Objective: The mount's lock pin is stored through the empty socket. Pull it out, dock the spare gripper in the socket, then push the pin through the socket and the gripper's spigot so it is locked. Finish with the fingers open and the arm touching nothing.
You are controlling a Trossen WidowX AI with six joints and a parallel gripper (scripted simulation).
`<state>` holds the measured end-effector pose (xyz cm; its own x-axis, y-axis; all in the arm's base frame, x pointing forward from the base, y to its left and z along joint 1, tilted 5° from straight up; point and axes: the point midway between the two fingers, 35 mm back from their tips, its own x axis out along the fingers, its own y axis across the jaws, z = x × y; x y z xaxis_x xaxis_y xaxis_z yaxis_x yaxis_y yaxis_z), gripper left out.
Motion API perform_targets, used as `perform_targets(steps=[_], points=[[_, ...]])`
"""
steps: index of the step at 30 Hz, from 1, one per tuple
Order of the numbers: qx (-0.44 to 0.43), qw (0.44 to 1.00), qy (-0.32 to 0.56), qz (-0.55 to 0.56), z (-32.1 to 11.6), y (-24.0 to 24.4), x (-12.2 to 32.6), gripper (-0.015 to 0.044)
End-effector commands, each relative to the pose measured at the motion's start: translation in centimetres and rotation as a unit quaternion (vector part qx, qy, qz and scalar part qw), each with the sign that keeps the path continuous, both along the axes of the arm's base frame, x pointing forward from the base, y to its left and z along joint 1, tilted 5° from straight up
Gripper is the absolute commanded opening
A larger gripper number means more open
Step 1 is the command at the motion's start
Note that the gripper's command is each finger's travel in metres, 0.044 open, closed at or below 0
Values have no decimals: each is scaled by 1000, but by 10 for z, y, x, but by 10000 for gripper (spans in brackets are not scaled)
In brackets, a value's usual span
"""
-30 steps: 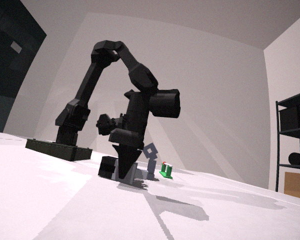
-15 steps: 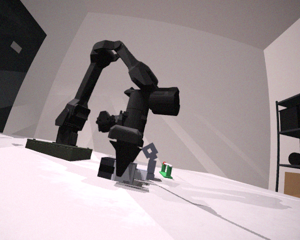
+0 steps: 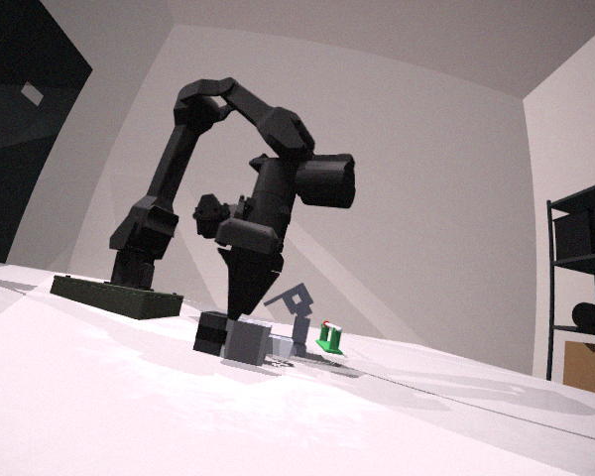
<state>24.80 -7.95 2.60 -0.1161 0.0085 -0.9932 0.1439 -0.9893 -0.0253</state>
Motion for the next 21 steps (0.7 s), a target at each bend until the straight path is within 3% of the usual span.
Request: perform_targets(steps=[1, 21], points=[[0, 1000, -2, 0, 9, 0, 1, 440], [1, 1000, 5, 0, 9, 1, -2, 440]])
